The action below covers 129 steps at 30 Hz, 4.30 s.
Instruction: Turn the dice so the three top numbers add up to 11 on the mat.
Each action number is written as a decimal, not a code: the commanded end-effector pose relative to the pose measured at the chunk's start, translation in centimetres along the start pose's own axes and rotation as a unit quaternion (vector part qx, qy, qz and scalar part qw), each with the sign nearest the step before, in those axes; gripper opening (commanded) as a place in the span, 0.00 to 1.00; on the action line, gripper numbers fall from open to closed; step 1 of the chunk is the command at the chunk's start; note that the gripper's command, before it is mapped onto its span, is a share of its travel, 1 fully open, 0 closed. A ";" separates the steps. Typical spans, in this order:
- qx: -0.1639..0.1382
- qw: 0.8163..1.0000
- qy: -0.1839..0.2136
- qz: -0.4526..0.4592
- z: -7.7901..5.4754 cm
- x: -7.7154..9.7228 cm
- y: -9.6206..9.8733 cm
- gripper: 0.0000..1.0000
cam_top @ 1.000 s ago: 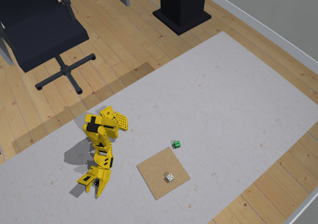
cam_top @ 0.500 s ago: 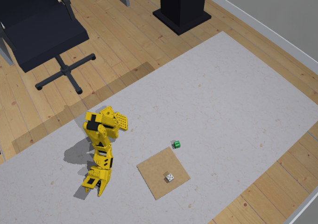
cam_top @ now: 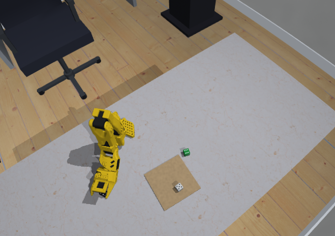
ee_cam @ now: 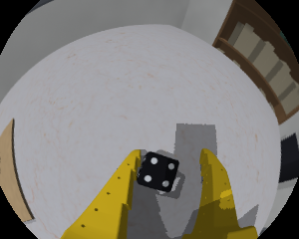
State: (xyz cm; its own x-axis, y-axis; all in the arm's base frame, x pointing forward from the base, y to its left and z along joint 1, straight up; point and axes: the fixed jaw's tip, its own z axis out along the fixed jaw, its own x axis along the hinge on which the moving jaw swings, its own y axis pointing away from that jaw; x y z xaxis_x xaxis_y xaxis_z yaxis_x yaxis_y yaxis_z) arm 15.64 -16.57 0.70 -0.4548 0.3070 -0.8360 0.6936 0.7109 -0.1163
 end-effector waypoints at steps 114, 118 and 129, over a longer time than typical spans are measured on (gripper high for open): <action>-0.091 0.951 0.120 -0.269 -2.4 1.6 -0.4 0.21; -0.096 0.944 0.128 -0.290 -2.3 1.5 -0.4 0.18; -0.114 0.921 0.153 -0.340 -2.0 1.4 -0.5 0.12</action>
State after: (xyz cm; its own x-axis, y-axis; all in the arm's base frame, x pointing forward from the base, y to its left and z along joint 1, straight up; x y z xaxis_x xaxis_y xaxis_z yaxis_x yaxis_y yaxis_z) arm 13.51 -14.60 0.57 -0.8223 -0.0453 -0.5672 0.2879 0.8266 -0.4835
